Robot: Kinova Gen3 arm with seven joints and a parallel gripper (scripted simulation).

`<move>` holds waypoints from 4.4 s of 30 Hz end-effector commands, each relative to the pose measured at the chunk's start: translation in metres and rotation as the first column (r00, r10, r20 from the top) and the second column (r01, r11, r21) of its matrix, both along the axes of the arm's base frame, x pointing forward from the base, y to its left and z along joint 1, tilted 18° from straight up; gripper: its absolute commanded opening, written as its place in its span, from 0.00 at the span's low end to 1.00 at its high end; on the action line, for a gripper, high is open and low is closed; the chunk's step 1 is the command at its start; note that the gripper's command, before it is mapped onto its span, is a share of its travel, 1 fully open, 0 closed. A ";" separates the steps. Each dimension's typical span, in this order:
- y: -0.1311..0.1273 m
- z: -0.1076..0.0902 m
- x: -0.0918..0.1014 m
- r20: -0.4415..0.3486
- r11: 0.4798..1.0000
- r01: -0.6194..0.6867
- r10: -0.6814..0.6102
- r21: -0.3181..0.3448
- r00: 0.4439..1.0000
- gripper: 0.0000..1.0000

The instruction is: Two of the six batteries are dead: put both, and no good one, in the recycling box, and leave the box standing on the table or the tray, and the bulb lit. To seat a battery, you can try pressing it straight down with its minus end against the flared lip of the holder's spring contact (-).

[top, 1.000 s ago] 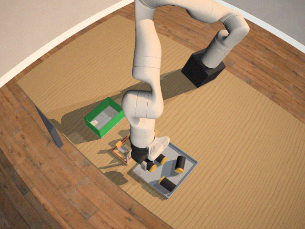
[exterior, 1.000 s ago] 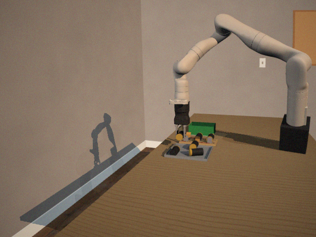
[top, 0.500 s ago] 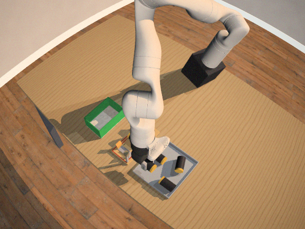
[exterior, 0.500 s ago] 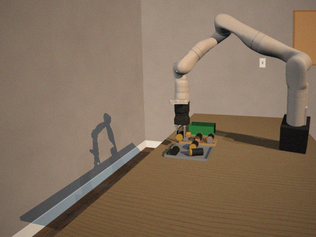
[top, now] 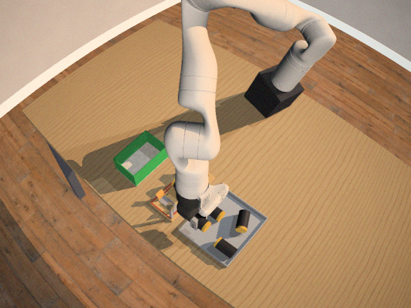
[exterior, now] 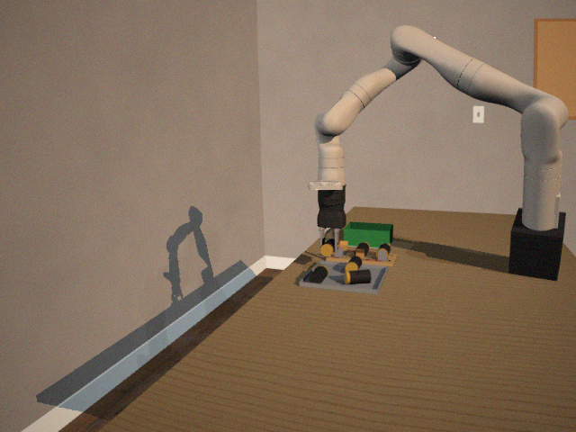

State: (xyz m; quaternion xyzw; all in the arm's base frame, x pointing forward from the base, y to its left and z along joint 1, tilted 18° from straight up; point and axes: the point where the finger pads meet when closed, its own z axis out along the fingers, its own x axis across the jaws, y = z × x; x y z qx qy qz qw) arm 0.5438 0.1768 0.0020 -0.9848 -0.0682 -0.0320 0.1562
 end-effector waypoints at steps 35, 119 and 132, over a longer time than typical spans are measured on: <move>0.000 0.001 0.001 0.002 1.000 0.001 -0.001 0.000 1.000 0.57; -0.007 0.020 0.001 0.002 1.000 0.001 -0.001 0.000 1.000 0.90; -0.027 0.082 -0.002 0.002 1.000 0.001 -0.001 0.000 1.000 0.90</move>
